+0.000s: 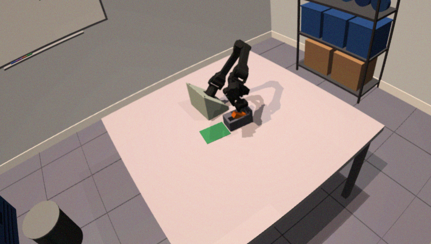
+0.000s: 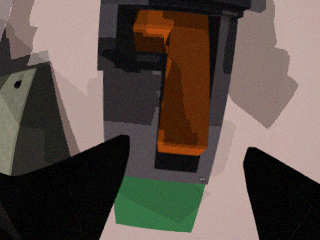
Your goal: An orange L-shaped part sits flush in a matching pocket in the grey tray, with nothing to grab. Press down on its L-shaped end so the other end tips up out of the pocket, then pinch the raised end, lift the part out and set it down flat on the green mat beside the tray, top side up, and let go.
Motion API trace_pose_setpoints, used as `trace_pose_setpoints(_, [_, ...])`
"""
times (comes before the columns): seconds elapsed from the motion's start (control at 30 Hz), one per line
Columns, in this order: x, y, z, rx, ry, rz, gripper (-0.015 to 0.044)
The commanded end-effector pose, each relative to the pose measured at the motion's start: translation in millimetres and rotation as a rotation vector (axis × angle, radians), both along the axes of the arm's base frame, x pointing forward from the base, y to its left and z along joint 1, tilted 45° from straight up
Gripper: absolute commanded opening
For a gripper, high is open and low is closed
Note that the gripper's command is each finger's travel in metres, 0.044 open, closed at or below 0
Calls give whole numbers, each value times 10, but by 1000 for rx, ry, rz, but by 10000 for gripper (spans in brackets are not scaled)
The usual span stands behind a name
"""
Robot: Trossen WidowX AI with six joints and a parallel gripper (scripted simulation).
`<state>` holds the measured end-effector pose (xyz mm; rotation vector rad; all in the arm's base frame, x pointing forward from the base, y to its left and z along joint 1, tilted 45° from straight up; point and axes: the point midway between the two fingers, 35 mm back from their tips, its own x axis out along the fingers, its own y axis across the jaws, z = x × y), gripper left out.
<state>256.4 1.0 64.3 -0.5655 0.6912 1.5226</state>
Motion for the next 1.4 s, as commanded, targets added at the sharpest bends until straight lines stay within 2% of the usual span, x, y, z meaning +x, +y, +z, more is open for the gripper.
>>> trace_pose_setpoints(0.0, [-18, 50, -47, 5, 5, -5, 280])
trace_pose_setpoints(1.1, [-52, 385, -380, 7, 4, -5, 280])
trace_pose_setpoints(1.23, [-27, 358, -357, 1, -6, -1, 175])
trace_pose_setpoints(1.37, [-27, 358, -357, 1, -6, -1, 148])
